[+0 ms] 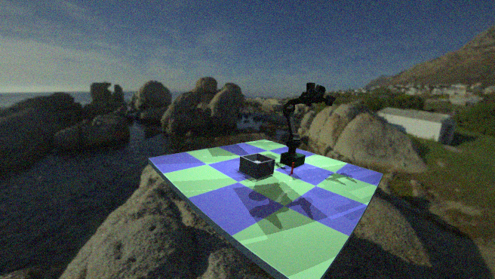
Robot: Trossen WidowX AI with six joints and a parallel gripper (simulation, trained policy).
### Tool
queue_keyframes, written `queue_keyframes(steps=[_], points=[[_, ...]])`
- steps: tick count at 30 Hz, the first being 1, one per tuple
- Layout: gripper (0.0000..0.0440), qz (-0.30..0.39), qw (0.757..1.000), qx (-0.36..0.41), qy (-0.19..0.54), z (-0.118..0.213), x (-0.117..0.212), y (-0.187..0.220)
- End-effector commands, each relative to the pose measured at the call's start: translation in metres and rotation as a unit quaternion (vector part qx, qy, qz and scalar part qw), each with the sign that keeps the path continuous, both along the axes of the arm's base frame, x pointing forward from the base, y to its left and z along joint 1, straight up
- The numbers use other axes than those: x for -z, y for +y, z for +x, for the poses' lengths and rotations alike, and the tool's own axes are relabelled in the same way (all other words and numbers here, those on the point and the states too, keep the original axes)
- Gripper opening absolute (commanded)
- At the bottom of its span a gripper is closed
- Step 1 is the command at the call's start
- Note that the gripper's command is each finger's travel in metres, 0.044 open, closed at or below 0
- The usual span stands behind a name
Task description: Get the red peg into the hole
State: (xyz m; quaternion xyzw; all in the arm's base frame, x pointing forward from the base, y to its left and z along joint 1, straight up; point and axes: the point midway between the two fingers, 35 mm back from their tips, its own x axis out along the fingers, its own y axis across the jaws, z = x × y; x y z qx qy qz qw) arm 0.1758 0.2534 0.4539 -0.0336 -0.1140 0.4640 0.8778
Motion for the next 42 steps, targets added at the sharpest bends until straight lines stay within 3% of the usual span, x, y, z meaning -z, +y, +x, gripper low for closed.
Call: queue_keyframes(steps=[1, 11, 21, 31, 42], points=[[0.0440, -0.022, 0.998, 0.024, 0.058, 0.018, 0.031, 0.002], [0.0440, -0.063, 0.971, 0.093, 0.210, 0.053, 0.108, -0.006], [0.0440, -0.091, 0.915, 0.169, 0.354, 0.071, 0.182, -0.025], [0.0440, -0.105, 0.832, 0.253, 0.482, 0.073, 0.247, -0.053], [0.0440, -0.107, 0.714, 0.352, 0.595, 0.061, 0.305, -0.090]])
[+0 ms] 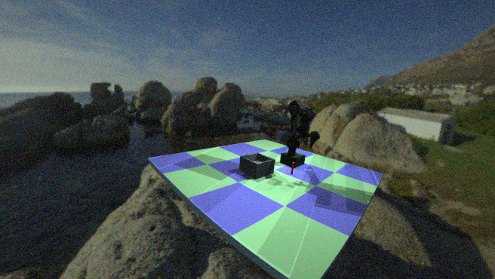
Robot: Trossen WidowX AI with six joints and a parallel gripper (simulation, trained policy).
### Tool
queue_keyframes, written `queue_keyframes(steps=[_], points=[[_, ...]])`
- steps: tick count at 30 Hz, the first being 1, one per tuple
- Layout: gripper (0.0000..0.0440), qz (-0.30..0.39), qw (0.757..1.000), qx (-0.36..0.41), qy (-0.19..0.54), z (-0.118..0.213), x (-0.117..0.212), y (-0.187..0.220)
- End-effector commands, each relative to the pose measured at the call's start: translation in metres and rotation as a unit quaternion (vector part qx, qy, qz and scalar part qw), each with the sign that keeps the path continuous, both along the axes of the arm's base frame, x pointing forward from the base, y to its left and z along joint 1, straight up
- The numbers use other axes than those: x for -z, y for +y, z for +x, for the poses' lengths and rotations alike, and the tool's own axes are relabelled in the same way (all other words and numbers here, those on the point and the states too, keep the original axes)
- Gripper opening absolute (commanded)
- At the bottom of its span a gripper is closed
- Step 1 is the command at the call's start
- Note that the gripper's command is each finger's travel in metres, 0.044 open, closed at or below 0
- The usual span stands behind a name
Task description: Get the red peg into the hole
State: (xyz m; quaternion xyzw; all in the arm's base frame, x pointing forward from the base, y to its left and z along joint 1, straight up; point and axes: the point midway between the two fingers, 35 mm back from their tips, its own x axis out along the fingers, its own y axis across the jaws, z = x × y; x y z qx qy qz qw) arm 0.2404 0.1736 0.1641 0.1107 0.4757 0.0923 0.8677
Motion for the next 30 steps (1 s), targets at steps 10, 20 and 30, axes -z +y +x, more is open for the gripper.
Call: queue_keyframes(steps=[10, 20, 30], points=[[0.0440, -0.048, 0.975, 0.157, 0.148, -0.025, 0.055, -0.044], [0.0438, -0.082, 0.927, 0.283, 0.234, -0.046, 0.091, -0.069], [0.0432, -0.079, 0.891, 0.362, 0.262, -0.055, 0.129, -0.077]])
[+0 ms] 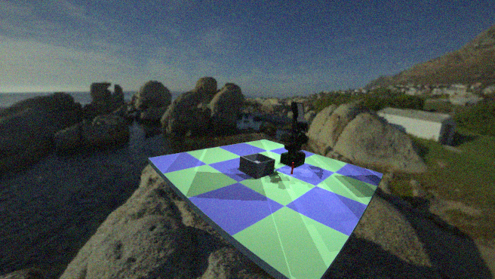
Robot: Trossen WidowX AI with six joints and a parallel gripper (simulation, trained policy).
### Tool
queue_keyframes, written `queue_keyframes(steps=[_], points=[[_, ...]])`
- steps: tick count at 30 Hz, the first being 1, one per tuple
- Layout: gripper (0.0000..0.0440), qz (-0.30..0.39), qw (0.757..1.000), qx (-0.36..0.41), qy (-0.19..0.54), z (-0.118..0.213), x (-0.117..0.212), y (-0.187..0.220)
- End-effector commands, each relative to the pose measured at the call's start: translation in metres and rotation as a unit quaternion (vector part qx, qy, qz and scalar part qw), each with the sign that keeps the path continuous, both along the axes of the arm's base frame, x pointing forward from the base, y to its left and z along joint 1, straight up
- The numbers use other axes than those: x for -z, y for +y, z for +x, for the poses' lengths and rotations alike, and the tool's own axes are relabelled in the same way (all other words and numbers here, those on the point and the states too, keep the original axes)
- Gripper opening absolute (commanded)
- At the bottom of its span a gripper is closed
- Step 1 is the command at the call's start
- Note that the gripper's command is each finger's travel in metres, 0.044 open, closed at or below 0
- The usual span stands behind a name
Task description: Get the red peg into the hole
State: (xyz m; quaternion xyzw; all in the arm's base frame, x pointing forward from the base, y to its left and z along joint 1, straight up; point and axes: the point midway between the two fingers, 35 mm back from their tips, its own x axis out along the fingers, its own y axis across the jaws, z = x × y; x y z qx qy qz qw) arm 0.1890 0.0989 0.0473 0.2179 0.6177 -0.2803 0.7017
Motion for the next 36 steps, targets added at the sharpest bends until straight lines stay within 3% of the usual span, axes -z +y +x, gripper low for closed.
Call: queue_keyframes(steps=[1, 8, 11, 27, 36], points=[[0.0432, -0.001, 1.000, 0.027, 0.008, -0.004, 0.017, -0.002], [0.0432, 0.009, 0.998, 0.064, -0.002, -0.005, 0.043, -0.001], [0.0408, 0.012, 0.997, 0.077, -0.003, -0.007, 0.052, 0.000], [0.0006, 0.037, 0.992, 0.116, 0.042, -0.012, 0.064, 0.000], [0.0000, 0.017, 0.996, 0.091, 0.003, 0.002, 0.045, -0.010]])
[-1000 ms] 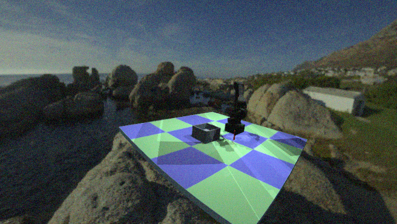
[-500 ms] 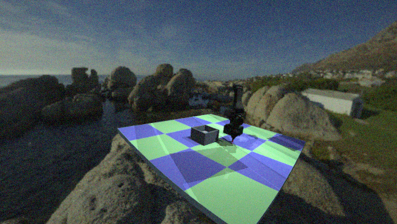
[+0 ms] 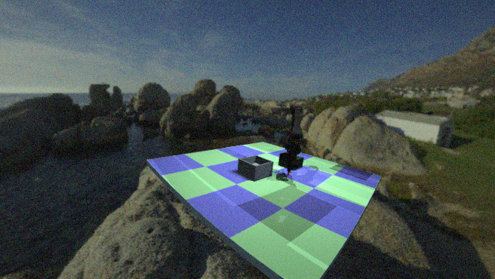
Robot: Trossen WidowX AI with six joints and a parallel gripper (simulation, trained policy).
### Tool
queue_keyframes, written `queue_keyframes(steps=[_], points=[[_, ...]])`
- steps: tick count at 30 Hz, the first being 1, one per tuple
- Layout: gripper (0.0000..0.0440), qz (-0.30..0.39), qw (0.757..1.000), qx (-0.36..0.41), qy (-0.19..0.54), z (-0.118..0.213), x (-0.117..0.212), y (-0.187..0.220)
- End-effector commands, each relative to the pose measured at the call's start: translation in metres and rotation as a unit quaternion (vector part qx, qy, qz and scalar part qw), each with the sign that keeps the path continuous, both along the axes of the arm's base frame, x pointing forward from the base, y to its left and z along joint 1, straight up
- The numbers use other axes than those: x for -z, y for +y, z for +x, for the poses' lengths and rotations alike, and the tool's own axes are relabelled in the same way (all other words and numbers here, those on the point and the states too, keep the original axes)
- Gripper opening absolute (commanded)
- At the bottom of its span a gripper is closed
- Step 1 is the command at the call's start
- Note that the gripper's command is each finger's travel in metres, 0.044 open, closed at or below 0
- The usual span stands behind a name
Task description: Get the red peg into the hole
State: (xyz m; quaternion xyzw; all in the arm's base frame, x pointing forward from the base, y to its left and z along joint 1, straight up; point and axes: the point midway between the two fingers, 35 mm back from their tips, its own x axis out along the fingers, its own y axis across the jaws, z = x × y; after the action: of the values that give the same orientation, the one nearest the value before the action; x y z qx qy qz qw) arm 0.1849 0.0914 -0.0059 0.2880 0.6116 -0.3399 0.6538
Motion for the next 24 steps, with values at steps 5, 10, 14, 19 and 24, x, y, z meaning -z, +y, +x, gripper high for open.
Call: queue_keyframes(steps=[5, 10, 14, 19, 24], points=[[0.0000, -0.020, 0.999, -0.025, -0.034, 0.014, -0.023, -0.009], [0.0000, -0.034, 0.997, -0.041, -0.052, 0.024, -0.038, -0.016], [0.0000, -0.045, 0.996, -0.051, -0.065, 0.033, -0.052, -0.022], [0.0000, -0.056, 0.994, -0.059, -0.079, 0.045, -0.069, -0.030], [0.0000, -0.064, 0.992, -0.061, -0.091, 0.059, -0.086, -0.038]])
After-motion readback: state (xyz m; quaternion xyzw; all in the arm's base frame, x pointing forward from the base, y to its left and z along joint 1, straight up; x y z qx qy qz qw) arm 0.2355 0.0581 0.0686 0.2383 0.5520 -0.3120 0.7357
